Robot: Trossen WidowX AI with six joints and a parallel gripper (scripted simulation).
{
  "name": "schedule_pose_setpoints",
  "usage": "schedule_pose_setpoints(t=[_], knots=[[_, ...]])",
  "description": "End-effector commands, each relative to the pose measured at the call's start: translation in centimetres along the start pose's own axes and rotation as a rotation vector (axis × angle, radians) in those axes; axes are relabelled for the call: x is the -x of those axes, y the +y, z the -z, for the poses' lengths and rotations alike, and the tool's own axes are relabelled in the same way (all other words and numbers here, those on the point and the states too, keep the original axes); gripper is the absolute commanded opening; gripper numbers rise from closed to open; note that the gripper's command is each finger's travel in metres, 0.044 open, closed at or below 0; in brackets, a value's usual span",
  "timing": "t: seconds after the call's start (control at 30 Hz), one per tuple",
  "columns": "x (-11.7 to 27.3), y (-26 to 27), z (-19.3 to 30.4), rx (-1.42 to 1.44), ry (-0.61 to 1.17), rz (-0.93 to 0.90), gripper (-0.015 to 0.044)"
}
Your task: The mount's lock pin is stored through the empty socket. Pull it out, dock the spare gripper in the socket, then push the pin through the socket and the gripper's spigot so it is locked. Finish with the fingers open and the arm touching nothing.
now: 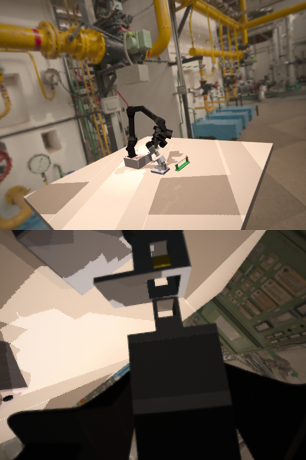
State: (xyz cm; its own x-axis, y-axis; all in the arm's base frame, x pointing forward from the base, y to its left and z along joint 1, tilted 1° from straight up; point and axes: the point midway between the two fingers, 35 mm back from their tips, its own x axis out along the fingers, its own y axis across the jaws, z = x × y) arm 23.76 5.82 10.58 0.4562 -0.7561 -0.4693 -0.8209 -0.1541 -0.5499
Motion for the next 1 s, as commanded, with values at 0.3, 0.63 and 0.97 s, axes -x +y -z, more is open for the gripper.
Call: schedule_pose_setpoints(t=[0.3, 0.63, 0.97], knots=[[-0.9, -0.1, -1.4, 0.008, 0.007, 0.012, 0.0000], [-1.6, -0.2, -2.5, 0.008, 0.007, 0.012, 0.0000], [-2.3, -0.2, -3.7, 0.007, 0.007, 0.012, 0.0000]])
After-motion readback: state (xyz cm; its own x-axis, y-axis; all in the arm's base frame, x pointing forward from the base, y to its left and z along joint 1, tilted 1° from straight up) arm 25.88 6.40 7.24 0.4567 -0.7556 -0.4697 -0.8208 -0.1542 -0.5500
